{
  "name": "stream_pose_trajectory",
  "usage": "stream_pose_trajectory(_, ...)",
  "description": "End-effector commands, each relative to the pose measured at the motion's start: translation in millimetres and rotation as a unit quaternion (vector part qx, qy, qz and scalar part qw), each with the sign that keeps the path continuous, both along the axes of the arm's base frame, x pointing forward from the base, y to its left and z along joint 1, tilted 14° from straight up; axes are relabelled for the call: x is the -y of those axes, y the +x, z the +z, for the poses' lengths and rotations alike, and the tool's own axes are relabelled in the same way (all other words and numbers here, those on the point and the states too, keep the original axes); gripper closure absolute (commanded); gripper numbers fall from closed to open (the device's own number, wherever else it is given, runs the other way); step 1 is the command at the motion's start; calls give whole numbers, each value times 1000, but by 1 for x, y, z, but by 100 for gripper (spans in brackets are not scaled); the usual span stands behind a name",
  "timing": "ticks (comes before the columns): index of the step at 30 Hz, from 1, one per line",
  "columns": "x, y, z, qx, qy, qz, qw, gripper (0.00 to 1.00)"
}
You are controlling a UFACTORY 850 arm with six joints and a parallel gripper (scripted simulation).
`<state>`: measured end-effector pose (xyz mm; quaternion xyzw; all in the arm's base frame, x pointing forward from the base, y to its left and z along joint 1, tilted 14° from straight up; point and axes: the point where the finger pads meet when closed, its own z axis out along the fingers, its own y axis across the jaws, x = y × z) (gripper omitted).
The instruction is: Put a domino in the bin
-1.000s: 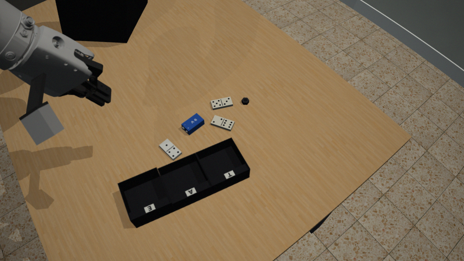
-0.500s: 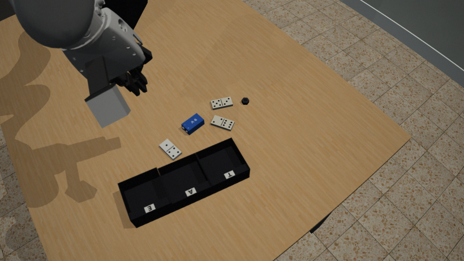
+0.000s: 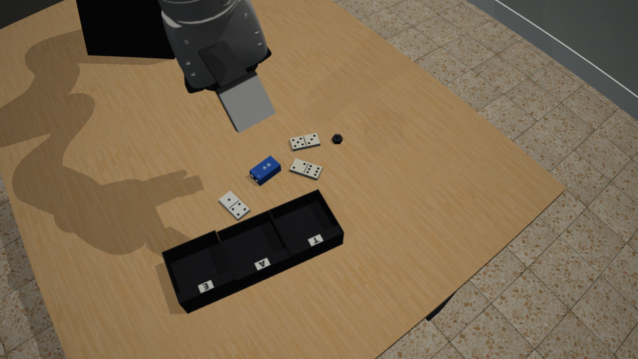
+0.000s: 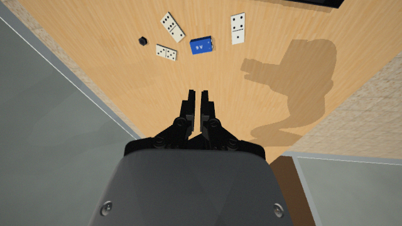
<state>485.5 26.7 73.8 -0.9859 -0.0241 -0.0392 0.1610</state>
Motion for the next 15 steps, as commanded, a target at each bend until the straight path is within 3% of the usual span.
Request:
stream_pose_trajectory(1, -27, 0, 12, 23, -38, 31, 999, 93)
stream_pose_trajectory(4, -29, 0, 13, 23, -38, 31, 999, 93)
stream_pose_trajectory(6, -44, -1, 21, 50, -68, 59, 995, 93)
stream_pose_trajectory(15, -55, -1, 26, 50, -68, 59, 995, 93)
